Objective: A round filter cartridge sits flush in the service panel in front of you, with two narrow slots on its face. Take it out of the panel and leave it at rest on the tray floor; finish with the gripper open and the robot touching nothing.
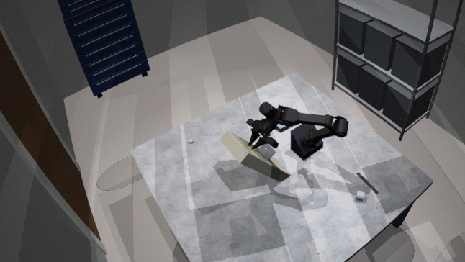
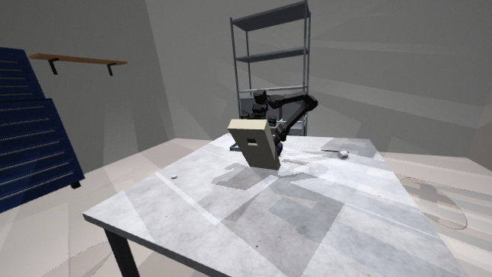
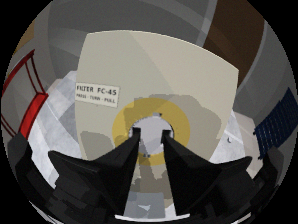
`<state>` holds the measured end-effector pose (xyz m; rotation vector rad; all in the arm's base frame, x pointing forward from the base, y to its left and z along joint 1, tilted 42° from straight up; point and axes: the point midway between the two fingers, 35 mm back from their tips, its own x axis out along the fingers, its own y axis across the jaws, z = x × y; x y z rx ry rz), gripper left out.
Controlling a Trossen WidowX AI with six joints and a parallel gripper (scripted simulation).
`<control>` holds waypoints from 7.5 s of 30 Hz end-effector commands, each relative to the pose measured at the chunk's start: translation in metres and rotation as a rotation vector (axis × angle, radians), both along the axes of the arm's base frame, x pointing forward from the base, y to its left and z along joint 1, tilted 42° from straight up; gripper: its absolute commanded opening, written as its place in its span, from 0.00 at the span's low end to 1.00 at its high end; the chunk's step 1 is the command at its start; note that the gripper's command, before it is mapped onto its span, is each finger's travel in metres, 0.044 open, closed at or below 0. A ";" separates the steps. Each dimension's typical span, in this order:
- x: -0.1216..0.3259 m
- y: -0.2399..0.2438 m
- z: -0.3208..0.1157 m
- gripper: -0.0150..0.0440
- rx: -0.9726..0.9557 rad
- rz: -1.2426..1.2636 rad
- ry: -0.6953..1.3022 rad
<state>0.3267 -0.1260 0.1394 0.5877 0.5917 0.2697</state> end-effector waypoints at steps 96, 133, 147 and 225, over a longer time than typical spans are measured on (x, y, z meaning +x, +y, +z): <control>0.015 0.008 -0.009 0.25 0.856 -0.479 0.427; -0.017 -0.012 0.005 0.25 1.432 -0.815 0.729; -0.048 -0.024 0.024 0.25 1.415 -0.794 0.709; -0.056 -0.051 0.048 0.77 1.000 -0.588 0.633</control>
